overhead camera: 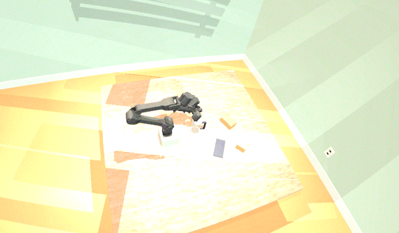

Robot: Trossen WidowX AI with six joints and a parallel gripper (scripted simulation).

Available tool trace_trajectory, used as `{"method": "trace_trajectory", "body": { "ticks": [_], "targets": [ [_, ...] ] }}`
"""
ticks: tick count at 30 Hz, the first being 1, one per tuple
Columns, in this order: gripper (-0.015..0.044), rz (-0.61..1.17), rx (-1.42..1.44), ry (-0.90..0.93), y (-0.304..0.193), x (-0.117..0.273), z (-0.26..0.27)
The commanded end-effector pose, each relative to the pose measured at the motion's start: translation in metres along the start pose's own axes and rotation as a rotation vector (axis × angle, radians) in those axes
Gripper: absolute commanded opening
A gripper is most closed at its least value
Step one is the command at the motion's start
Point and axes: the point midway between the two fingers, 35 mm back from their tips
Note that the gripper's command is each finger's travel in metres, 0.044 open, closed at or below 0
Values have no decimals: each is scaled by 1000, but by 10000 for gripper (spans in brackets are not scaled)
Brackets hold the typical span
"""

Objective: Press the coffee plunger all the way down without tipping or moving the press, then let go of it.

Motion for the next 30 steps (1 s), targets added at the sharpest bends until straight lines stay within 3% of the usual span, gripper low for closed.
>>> {"method": "trace_trajectory", "body": {
  "ticks": [1, 30],
  "targets": [
    [119, 11, -4, -1, -8, -5, -1],
    [119, 11, -4, -1, -46, -32, -3]
  ]
}}
Point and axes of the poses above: the point midway between the two fingers, 35 mm back from their tips, its own x axis back along the fingers, its own z axis across the jaws, y = z × x, and after that the axes turned 4 degrees about -x, right-handed
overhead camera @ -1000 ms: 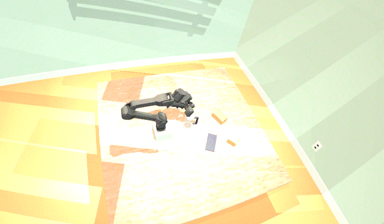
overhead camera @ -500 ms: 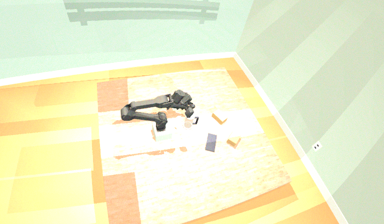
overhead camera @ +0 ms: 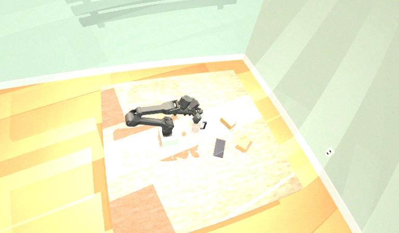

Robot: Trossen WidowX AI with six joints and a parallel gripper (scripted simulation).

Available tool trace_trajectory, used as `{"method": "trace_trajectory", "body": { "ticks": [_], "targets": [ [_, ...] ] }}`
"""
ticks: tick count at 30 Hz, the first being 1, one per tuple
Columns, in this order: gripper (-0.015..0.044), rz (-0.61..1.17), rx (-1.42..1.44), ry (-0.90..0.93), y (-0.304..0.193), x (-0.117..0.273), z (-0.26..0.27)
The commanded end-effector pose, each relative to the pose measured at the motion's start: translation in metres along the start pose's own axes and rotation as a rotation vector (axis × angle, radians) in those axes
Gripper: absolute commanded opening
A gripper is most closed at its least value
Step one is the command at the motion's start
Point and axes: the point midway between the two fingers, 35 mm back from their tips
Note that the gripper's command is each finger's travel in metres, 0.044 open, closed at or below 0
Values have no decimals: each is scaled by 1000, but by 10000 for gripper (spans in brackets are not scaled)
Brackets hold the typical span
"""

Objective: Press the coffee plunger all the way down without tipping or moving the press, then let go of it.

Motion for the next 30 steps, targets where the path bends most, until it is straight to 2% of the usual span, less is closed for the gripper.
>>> {"method": "trace_trajectory", "body": {
  "ticks": [1, 30],
  "targets": [
    [119, 66, -10, -6, -28, -10, -2],
    [119, 64, -10, -6, -56, -40, -3]
  ]
}}
Point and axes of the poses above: the point midway between the two fingers, 35 mm back from their tips, its own x axis back along the fingers, its own z axis across the jaws, y = z × x, and after that the axes turned 4 degrees about -x, right-handed
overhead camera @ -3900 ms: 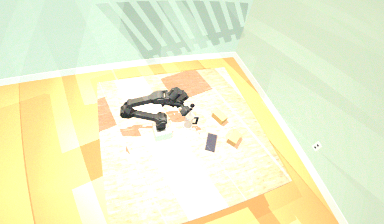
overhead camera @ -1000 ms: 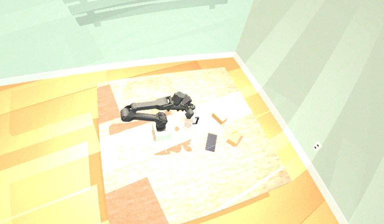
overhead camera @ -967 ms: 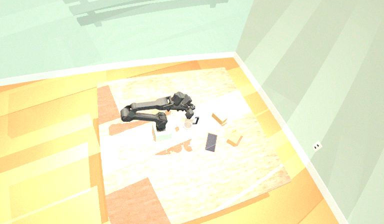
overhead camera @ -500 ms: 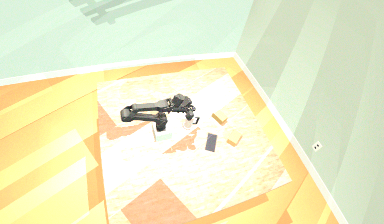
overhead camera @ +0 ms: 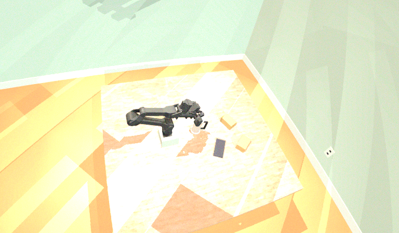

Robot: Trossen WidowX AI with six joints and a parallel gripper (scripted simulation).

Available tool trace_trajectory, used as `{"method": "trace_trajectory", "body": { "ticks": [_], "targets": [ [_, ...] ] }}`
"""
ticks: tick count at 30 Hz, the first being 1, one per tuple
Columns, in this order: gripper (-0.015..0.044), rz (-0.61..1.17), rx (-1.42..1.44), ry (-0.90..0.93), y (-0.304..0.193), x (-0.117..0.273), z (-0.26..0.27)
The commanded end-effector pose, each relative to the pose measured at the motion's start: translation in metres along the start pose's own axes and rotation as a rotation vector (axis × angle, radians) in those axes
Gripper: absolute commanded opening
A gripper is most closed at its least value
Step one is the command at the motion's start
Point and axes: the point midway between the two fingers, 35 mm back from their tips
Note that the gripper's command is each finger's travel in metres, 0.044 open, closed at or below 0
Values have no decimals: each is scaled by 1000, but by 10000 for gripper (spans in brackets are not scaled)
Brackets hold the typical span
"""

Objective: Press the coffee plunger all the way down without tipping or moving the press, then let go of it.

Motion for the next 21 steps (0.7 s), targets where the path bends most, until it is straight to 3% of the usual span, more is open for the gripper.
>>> {"method": "trace_trajectory", "body": {
  "ticks": [1, 21],
  "targets": [
    [119, 94, -14, -6, -30, -10, -2],
    [119, 93, -14, -6, -21, -23, -1]
  ]
}}
Point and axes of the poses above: the point midway between the two fingers, 35 mm back from their tips, its own x axis back along the fingers, its own z axis across the jaws, y = z × x, and after that the axes turned 4 degrees about -x, right-handed
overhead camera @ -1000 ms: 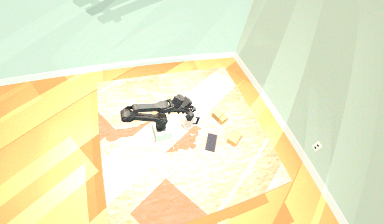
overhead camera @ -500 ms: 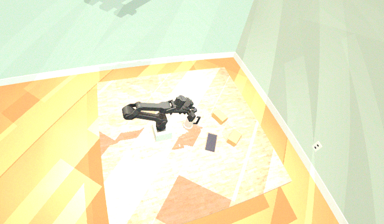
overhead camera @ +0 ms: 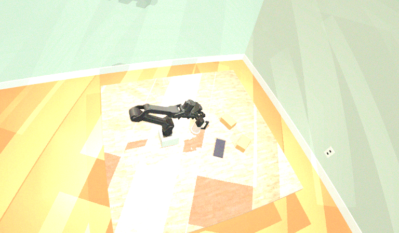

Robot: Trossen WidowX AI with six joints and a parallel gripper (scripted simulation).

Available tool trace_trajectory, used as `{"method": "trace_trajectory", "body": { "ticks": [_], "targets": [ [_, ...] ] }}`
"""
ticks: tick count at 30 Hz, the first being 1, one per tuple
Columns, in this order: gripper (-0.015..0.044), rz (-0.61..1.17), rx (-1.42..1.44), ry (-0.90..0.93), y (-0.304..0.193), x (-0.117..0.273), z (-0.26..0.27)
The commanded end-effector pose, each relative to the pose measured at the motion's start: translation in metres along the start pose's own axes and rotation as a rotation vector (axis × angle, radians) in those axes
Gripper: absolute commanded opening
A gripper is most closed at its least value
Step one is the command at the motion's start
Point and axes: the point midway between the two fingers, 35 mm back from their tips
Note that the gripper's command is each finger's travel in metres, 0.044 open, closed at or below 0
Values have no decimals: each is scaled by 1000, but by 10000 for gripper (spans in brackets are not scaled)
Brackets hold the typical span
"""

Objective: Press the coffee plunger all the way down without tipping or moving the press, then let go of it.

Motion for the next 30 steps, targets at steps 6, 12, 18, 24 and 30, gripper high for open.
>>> {"method": "trace_trajectory", "body": {
  "ticks": [6, 12, 18, 24, 30],
  "targets": [
    [119, 52, -12, -3, -12, -7, -1],
    [119, 52, -12, -3, -11, -8, -1],
    [119, 51, -12, -3, -10, -10, -1],
    [119, 51, -12, -3, -9, -11, -1],
    [119, 51, -12, -3, -8, -12, -1]
  ]
}}
Point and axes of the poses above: the point midway between the two fingers, 35 mm back from their tips, its own x axis back along the fingers, its own z axis across the jaws, y = z × x, and after that the axes turned 4 degrees about -x, right-handed
